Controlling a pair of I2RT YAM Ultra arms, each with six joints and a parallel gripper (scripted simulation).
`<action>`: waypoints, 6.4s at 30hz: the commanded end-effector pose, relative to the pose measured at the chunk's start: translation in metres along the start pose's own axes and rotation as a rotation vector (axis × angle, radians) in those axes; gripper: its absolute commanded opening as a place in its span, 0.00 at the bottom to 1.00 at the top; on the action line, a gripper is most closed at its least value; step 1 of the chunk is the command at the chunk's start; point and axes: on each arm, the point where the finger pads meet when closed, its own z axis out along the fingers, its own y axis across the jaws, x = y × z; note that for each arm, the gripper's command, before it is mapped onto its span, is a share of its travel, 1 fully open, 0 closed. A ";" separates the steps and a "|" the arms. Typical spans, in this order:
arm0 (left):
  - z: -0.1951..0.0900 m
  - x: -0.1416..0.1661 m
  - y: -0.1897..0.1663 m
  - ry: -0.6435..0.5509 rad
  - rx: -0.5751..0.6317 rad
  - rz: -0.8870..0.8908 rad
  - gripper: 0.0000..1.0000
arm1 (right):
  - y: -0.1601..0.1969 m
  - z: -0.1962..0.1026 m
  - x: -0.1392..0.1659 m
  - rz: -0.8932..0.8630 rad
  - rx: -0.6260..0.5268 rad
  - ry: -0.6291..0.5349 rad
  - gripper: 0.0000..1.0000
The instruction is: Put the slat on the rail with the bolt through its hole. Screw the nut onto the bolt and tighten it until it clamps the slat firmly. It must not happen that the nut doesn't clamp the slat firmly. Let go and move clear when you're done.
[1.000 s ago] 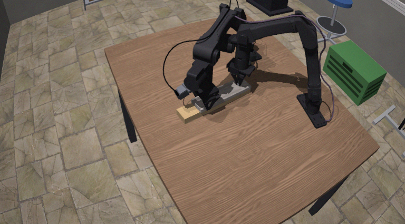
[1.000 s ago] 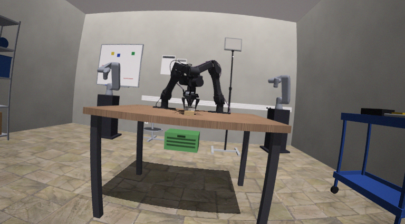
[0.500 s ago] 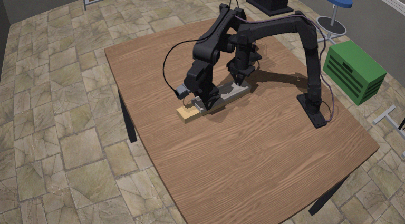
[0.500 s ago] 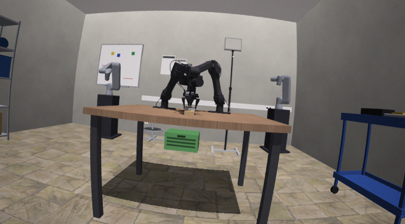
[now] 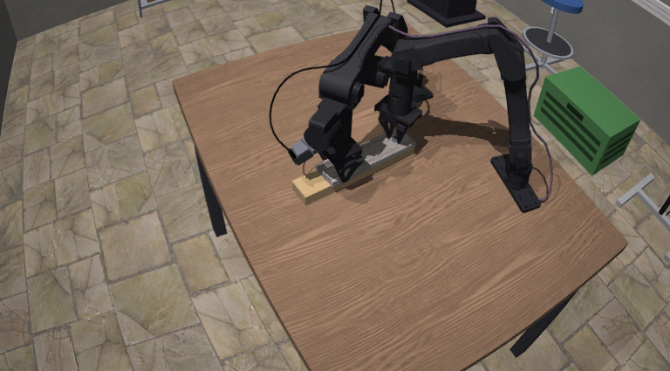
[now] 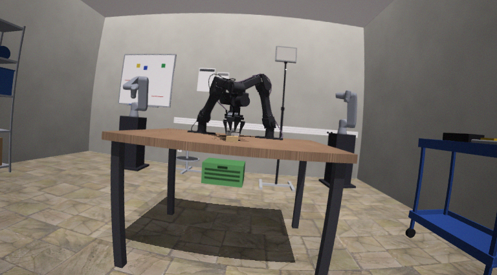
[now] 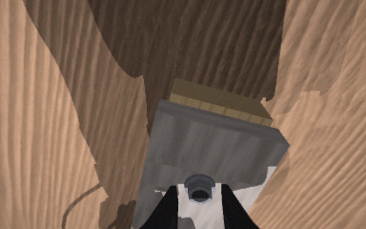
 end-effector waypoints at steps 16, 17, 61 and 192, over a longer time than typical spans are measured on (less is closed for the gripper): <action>-0.003 0.001 0.002 0.003 -0.012 -0.120 0.34 | 0.001 -0.006 -0.002 0.007 -0.008 -0.014 0.72; -0.004 0.000 0.002 0.002 -0.012 -0.202 0.34 | 0.001 -0.006 -0.002 0.007 -0.008 -0.014 0.72; -0.008 -0.001 0.001 -0.014 -0.002 -2.271 0.34 | 0.001 -0.006 -0.002 0.007 -0.008 -0.014 0.72; -0.003 -0.004 0.000 -0.019 0.008 -2.036 0.11 | 0.001 -0.006 -0.002 0.007 -0.008 -0.014 0.72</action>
